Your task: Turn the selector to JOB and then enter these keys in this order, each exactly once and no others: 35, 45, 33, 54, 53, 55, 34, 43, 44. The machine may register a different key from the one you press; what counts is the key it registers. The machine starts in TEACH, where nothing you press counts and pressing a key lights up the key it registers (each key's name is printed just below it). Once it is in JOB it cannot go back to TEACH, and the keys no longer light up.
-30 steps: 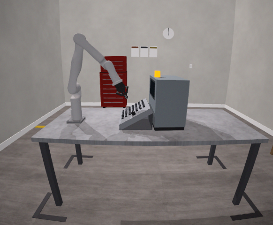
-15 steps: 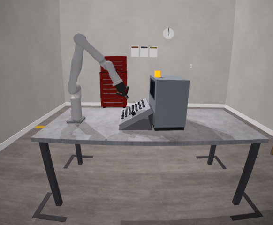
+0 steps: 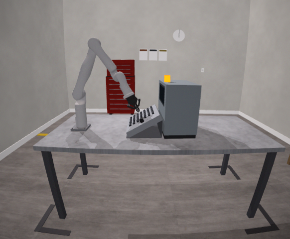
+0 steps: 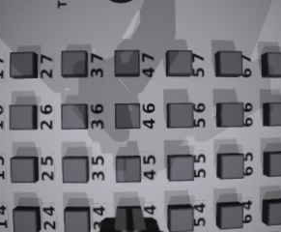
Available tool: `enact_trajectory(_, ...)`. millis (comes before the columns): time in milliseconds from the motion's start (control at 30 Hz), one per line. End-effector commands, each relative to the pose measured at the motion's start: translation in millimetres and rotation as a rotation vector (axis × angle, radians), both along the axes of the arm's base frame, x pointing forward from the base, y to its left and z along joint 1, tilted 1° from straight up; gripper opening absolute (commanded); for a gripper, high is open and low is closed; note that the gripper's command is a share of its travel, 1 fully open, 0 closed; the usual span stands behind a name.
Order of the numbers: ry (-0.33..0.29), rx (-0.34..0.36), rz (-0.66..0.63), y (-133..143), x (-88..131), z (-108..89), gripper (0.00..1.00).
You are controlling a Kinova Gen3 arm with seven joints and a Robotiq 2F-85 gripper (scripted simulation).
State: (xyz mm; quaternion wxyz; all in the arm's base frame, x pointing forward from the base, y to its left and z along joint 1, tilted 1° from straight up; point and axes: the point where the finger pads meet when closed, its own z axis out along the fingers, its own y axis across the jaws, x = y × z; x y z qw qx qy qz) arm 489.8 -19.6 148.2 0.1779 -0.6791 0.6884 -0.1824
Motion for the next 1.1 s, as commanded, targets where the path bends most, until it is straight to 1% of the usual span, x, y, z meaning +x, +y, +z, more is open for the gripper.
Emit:
enact_trajectory(0, -0.001, -0.005, 0.021, 9.7, 2.6, -4.6, 0.10)
enact_trajectory(600, -0.006, -0.005, 0.021, 9.6, 14.9, -21.0, 0.10)
enact_trajectory(1067, -0.002, -0.007, 0.020, 8.8, 14.0, -22.0, 0.10)
